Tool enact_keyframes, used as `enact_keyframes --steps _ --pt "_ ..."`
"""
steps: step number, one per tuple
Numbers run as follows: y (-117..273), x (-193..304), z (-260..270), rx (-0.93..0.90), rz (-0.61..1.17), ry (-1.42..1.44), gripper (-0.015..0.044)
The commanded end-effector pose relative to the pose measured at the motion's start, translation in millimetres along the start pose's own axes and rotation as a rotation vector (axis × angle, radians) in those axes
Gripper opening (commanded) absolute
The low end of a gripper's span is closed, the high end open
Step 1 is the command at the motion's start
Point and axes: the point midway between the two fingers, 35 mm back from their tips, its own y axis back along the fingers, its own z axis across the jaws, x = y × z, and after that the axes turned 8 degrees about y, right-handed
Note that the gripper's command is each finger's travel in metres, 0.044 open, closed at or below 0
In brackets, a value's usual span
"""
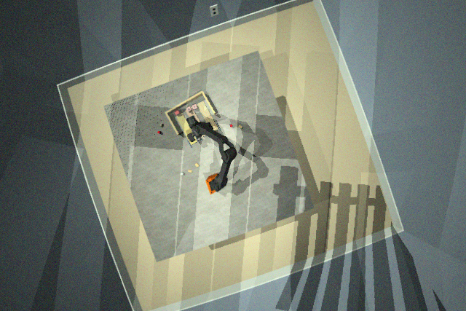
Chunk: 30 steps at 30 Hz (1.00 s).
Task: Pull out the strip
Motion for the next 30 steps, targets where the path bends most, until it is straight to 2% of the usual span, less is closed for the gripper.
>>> enact_keyframes --steps 1,30 --pt "-2.0 0.7 -1.4 0.003 0.003 -0.001 0.0000" --pt "-4.8 -0.7 -1.6 0.003 0.003 -0.001 0.0000"
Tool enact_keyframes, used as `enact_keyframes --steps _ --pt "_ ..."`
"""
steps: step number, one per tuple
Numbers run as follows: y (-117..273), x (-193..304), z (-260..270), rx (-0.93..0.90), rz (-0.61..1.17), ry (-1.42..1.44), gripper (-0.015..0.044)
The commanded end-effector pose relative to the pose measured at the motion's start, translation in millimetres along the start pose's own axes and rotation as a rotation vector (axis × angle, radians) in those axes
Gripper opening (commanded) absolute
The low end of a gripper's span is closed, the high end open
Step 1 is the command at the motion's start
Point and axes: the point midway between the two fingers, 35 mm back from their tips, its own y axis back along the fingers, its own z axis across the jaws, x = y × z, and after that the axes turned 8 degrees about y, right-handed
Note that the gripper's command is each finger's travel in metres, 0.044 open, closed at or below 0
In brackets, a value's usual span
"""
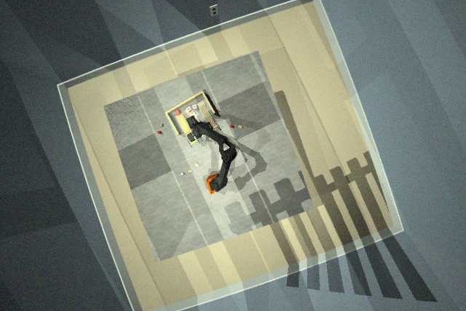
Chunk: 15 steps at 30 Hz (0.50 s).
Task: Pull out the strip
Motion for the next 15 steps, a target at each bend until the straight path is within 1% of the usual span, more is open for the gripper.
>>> enact_keyframes --steps 1,15 --pt "-3.9 0.5 -2.1 0.001 0.006 -0.004 0.0000" --pt "-5.3 -2.0 -2.7 0.001 0.006 -0.004 0.0000"
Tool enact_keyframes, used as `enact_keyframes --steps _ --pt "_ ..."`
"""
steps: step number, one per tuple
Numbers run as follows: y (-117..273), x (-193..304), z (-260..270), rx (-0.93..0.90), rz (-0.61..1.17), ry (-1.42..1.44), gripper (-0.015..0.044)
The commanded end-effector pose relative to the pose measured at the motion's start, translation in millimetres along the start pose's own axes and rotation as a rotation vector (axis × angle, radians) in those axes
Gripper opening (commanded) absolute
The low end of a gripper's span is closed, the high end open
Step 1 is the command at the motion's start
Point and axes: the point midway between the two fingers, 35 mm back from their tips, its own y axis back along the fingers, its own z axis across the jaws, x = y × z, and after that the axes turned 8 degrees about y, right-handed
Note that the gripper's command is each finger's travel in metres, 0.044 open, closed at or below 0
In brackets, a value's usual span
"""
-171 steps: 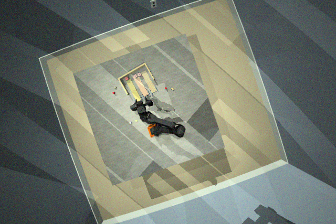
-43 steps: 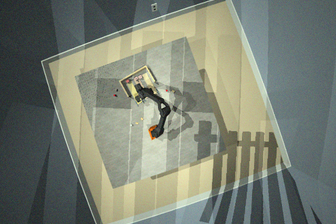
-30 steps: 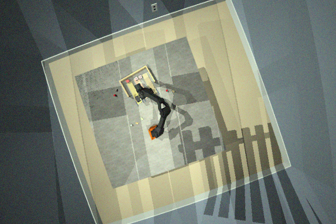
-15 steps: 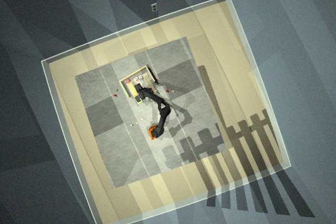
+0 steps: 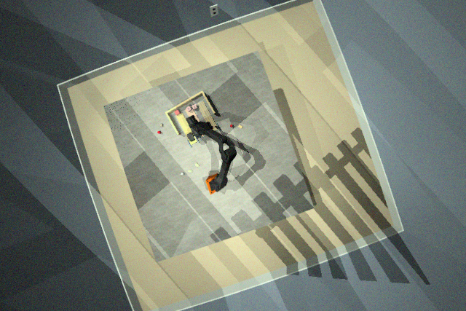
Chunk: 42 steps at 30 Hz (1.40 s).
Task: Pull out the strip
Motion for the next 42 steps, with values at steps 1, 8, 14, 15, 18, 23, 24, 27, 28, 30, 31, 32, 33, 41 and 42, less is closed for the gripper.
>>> enact_keyframes --steps 1,8,14,15,18,23,24,27,28,30,31,32,33,41,42 --pt "-5.3 0.5 -2.2 0.000 0.009 -0.005 0.0000" --pt "-5.4 8.6 0.2 0.000 0.010 -0.004 0.0000" --pt "-5.7 17.4 2.6 0.000 0.010 -0.004 0.0000" --pt "-5.8 18.9 3.0 0.000 0.010 -0.004 0.0000" --pt "-5.9 23.2 3.9 0.000 0.010 -0.004 0.0000" --pt "-6.2 30.9 5.4 0.000 0.011 -0.003 0.0000" --pt "-6.3 32.4 5.6 0.000 0.011 -0.003 0.0000" --pt "-6.5 37.0 6.5 0.000 0.011 -0.003 0.0000" --pt "-6.5 38.5 6.7 0.000 0.011 -0.003 0.0000" --pt "-6.6 41.5 7.3 0.000 0.011 -0.003 0.0000" --pt "-6.7 42.9 7.5 0.000 0.012 -0.003 0.0000" --pt "-6.7 44.4 7.8 0.000 0.012 -0.003 0.0000" --pt "-6.8 45.9 8.1 0.000 0.012 -0.003 0.0000" --pt "-7.2 57.3 10.1 0.000 0.012 -0.002 0.0000" --pt "-7.2 58.7 10.3 0.000 0.012 -0.002 0.0000"
